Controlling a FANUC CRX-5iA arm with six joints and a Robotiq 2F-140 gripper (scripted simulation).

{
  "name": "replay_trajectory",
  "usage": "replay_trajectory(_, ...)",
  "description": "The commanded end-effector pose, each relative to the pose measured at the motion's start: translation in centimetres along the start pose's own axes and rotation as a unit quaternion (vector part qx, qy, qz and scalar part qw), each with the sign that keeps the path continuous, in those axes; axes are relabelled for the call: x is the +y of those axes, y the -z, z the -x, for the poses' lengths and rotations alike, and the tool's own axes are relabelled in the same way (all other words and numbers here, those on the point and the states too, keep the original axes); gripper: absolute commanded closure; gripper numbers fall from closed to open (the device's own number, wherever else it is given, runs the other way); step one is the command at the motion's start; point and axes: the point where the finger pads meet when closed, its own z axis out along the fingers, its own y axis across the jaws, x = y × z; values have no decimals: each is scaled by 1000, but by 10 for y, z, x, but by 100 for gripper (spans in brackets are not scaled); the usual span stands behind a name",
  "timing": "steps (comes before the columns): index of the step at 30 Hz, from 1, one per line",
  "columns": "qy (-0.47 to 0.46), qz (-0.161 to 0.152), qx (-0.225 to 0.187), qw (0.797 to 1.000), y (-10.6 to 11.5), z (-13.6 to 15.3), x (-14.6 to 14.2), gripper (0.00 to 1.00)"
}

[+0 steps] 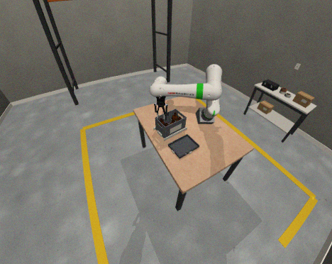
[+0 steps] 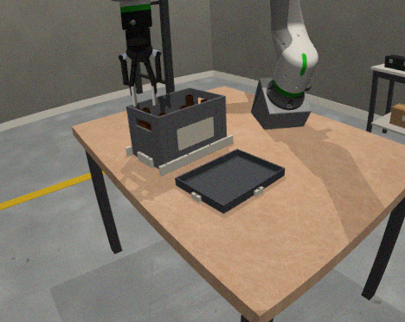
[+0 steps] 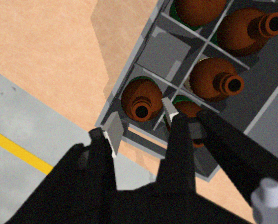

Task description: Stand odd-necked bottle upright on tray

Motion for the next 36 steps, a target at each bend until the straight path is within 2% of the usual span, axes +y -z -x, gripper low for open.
replay_trajectory(1, 0, -1, 0, 1000, -1, 0, 0, 56)
replay_trajectory(36, 0, -1, 0, 1000, -33, 0, 0, 56)
